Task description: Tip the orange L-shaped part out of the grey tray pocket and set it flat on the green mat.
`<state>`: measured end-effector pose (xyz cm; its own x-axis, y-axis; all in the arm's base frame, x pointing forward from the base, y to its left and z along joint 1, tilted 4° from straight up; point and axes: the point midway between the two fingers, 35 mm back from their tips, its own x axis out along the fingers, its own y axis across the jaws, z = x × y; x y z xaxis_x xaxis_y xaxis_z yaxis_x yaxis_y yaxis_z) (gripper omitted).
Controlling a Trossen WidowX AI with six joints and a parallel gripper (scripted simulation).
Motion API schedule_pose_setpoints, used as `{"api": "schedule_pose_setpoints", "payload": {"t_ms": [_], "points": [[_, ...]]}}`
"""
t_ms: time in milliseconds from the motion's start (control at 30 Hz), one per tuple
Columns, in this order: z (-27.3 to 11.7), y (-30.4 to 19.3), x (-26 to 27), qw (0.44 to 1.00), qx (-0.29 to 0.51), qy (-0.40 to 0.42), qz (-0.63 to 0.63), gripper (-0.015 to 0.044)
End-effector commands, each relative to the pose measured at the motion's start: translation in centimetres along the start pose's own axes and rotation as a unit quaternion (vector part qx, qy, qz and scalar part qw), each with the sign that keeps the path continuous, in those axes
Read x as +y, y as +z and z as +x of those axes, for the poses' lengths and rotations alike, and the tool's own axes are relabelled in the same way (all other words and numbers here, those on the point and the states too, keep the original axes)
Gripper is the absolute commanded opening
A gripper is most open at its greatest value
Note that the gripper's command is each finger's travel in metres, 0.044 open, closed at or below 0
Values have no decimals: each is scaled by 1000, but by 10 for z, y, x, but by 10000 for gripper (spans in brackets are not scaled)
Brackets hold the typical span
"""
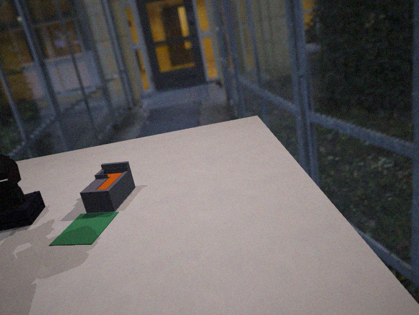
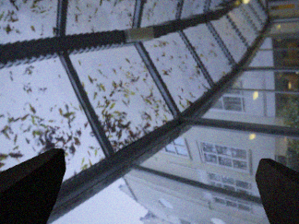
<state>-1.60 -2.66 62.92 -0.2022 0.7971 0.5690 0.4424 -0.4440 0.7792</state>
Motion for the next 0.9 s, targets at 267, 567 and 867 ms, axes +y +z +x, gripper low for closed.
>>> {"api": "schedule_pose_setpoints", "payload": {"t_ms": [267, 567, 867], "points": [[77, 73, -81, 973, -153, -128, -120, 180], [100, 241, -175, 834, -335, -350, -265, 180], [2, 402, -251, 643, -412, -601, -237, 180]]}}
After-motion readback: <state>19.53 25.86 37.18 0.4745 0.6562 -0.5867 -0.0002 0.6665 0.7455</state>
